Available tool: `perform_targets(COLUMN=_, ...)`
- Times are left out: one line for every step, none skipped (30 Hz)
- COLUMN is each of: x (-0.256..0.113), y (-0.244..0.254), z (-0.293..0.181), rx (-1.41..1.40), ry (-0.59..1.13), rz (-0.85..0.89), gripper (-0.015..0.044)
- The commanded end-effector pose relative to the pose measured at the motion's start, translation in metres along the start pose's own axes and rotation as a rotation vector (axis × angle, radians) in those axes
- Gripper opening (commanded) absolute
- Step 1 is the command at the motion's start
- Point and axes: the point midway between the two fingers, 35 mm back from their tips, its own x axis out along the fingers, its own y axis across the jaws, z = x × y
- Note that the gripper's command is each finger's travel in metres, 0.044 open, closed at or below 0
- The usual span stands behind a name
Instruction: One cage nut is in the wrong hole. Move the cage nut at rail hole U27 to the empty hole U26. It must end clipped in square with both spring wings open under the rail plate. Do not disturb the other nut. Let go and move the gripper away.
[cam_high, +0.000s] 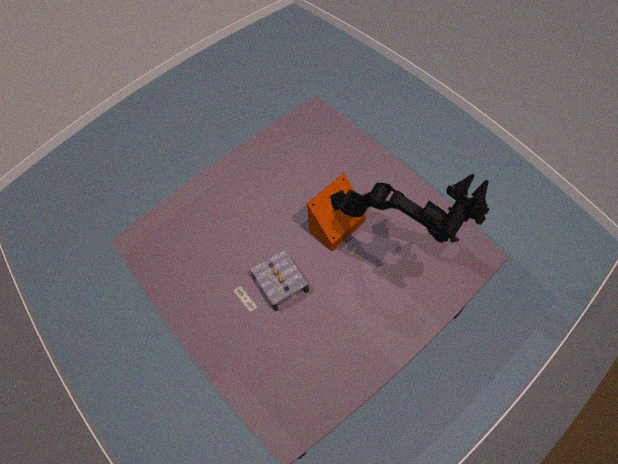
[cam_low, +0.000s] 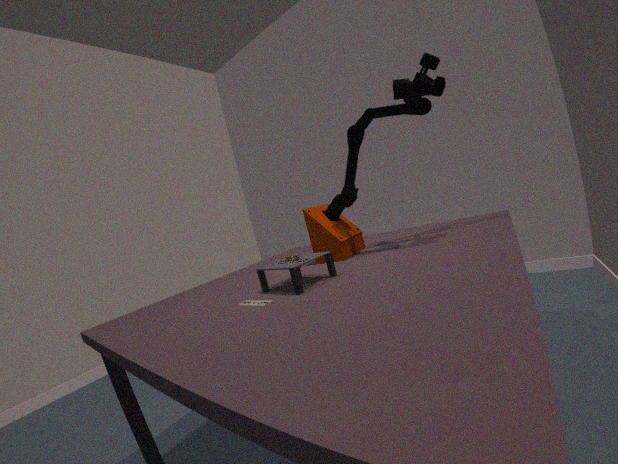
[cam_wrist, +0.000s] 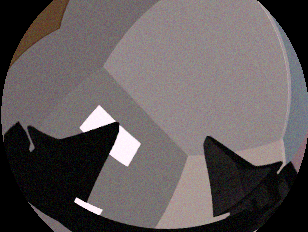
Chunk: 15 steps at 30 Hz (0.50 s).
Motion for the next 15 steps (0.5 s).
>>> perform_targets(x=0.0, y=0.0, z=0.001, rx=0.004, ry=-0.003, rz=0.001, gripper=0.0426)
perform_targets(x=-0.001, y=0.0, z=0.004, rx=0.015, ry=-0.011, rz=0.002, gripper=0.044)
perform_targets(x=-0.001, y=0.0, z=0.009, rx=0.033, ry=-0.025, rz=0.006, gripper=0.044)
perform_targets(x=-0.003, y=0.001, z=0.016, rx=0.059, ry=-0.044, rz=0.01, gripper=0.044)
perform_targets(x=-0.005, y=0.001, z=0.025, rx=0.092, ry=-0.07, rz=0.017, gripper=0.044)
perform_targets(x=-0.008, y=0.001, z=0.037, rx=0.132, ry=-0.101, rz=0.027, gripper=0.044)
perform_targets(x=-0.012, y=0.002, z=0.049, rx=0.175, ry=-0.134, rz=0.039, gripper=0.044)
perform_targets(x=-0.016, y=0.002, z=0.061, rx=0.218, ry=-0.169, rz=0.053, gripper=0.044)
perform_targets(x=-0.021, y=0.002, z=0.073, rx=0.261, ry=-0.203, rz=0.068, gripper=0.044)
perform_targets(x=-0.027, y=0.003, z=0.085, rx=0.303, ry=-0.237, rz=0.084, gripper=0.044)
perform_targets(x=-0.033, y=0.003, z=0.098, rx=0.349, ry=-0.272, rz=0.103, gripper=0.044)
perform_targets(x=-0.04, y=0.003, z=0.11, rx=0.394, ry=-0.308, rz=0.123, gripper=0.044)
perform_targets(x=-0.048, y=0.002, z=0.123, rx=0.438, ry=-0.343, rz=0.145, gripper=0.044)
perform_targets(x=-0.057, y=0.002, z=0.135, rx=0.482, ry=-0.378, rz=0.168, gripper=0.044)
perform_targets(x=-0.066, y=0.002, z=0.147, rx=0.525, ry=-0.412, rz=0.193, gripper=0.044)
